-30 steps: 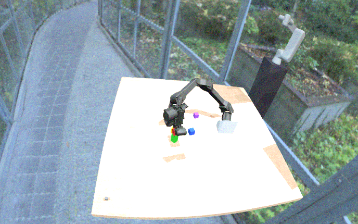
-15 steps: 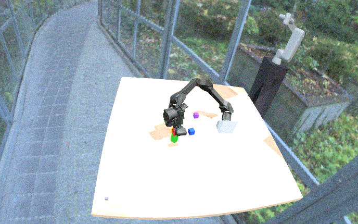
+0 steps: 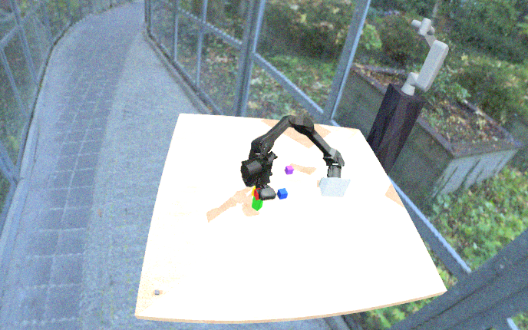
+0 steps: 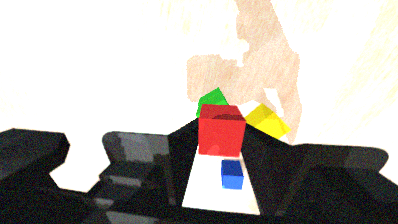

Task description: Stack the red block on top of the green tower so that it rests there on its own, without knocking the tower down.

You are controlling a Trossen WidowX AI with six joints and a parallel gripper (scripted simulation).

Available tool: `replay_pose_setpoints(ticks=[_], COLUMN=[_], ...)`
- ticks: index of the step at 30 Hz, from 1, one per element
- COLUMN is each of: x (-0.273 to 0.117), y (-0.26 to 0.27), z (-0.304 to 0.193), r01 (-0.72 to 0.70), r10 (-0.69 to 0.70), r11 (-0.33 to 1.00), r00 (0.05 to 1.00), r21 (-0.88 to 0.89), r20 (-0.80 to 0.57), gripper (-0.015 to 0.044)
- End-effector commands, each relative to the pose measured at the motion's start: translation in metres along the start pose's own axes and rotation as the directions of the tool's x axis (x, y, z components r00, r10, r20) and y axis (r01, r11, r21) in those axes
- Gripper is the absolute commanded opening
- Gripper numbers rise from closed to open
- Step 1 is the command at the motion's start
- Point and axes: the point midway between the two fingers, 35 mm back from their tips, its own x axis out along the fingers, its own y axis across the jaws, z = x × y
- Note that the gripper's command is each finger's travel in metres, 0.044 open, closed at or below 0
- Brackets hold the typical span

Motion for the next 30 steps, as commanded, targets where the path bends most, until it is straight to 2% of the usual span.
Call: replay_pose_setpoints(ticks=[1,8,30], x=[0.0004,0.0004,0.0004], y=[0.0000,0.0000,0.0000], z=[0.0001,0.0001,0.0001], r01=[0.000,0.000,0.000], r10=[0.000,0.000,0.000], r11=[1.000,1.000,1.000], r00=[1.000,1.000,1.000], r21=[0.001,0.001,0.001], r20=[0.000,0.000,0.000], gripper=[0.0263,0.0440,0.0440])
